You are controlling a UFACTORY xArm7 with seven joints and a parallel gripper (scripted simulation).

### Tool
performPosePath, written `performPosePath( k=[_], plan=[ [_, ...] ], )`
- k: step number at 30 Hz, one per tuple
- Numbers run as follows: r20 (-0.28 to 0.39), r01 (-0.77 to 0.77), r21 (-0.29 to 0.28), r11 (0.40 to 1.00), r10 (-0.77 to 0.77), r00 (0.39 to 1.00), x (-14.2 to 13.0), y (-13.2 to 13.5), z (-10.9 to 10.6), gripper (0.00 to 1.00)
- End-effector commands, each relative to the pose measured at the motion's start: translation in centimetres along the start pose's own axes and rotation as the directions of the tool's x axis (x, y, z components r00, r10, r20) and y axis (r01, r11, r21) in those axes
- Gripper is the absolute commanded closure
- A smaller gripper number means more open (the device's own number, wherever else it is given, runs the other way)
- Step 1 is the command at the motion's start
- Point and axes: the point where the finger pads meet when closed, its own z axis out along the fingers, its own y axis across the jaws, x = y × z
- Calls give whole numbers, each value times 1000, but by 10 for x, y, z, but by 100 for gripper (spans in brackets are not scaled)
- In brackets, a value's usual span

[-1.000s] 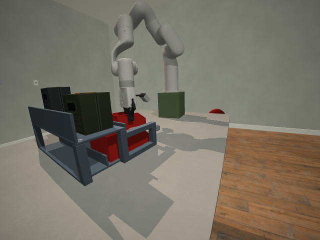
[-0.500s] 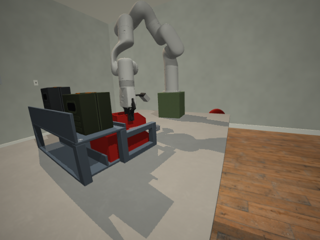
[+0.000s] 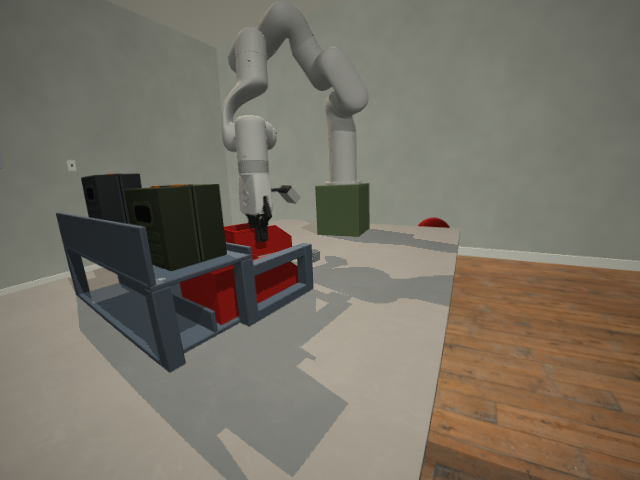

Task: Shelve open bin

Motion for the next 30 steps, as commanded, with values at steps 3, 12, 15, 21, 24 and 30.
performPosePath(
  k=[3, 12, 15, 21, 24, 30],
  plan=[
    [3, 0, 0, 1000, 0, 1000, -1, 0, -1, 72],
    [3, 0, 0, 1000, 0, 1000, -1, 0, -1, 100],
    [3, 0, 0, 1000, 0, 1000, -1, 0, -1, 100],
    [3, 0, 0, 1000, 0, 1000, -1, 0, -1, 100],
    [3, 0, 0, 1000, 0, 1000, -1, 0, -1, 100],
    [3, 0, 0, 1000, 0, 1000, -1, 0, -1, 100]
  ],
)
